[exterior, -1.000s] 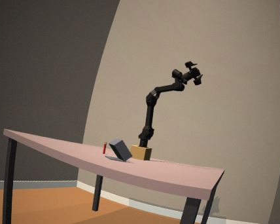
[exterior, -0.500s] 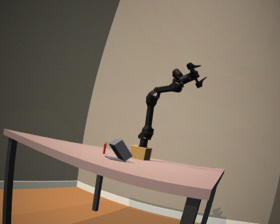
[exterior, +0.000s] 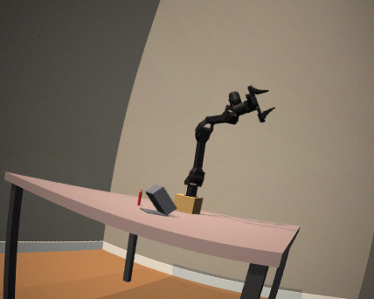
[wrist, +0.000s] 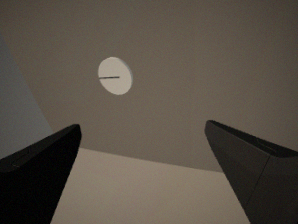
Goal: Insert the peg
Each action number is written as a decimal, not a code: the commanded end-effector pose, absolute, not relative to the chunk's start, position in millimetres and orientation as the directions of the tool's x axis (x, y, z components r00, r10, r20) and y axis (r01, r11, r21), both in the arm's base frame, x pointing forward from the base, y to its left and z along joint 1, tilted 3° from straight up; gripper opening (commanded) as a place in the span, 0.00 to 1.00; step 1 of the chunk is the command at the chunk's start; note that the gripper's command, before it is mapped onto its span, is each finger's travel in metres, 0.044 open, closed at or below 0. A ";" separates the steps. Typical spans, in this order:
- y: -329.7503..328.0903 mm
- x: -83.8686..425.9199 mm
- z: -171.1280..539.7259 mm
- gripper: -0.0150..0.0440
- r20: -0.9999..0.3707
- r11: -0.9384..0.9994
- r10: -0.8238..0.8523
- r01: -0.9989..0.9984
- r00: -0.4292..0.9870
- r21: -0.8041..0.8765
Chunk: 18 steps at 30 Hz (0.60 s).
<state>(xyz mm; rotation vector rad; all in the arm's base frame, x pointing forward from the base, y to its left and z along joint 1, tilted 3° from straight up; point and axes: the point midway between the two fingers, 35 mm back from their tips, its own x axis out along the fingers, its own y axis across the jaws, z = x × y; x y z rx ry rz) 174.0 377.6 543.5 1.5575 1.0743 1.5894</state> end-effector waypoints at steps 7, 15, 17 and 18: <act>369.3 247.9 499.2 1.00 0.331 -0.333 0.932 -0.010 0.148 0.943; 350.5 300.2 463.2 1.00 0.223 -0.217 0.925 -0.055 0.307 0.975; 344.5 312.4 453.5 1.00 0.194 -0.185 0.919 -0.059 0.343 0.981; 341.2 318.3 448.6 1.00 0.179 -0.169 0.915 -0.061 0.361 0.984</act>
